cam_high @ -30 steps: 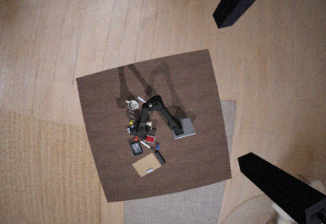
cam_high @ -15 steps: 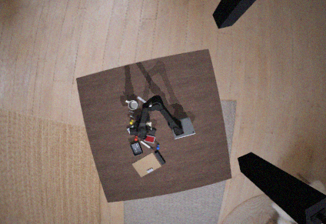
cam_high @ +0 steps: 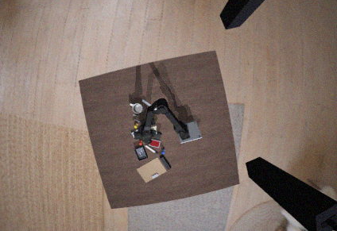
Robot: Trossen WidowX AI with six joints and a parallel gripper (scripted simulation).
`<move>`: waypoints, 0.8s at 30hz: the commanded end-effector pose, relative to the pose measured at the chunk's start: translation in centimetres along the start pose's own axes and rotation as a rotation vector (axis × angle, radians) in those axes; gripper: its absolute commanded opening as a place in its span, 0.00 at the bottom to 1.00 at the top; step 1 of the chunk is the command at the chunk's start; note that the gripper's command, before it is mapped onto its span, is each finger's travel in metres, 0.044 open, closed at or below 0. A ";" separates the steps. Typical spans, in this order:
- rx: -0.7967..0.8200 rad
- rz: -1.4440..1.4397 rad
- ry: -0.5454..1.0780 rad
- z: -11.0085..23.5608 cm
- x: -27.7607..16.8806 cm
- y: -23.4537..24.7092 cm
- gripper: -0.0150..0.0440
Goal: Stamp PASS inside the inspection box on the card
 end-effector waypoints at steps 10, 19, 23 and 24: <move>0.002 -0.002 0.003 -0.1 0.0 0.0 0.25; 0.002 -0.002 0.003 0.3 0.0 0.0 0.25; 0.002 -0.002 0.003 0.5 0.0 0.0 0.25; 0.002 -0.002 0.003 0.6 0.0 0.0 0.25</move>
Point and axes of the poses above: the point midway between the two fingers, 35 mm back from their tips, its own z axis back along the fingers, its own y axis across the jaws, x = y × z, the point moved 5 cm from there along z, back along the fingers, and after that the axes turned 13 degrees about z, right-handed, at the moved point
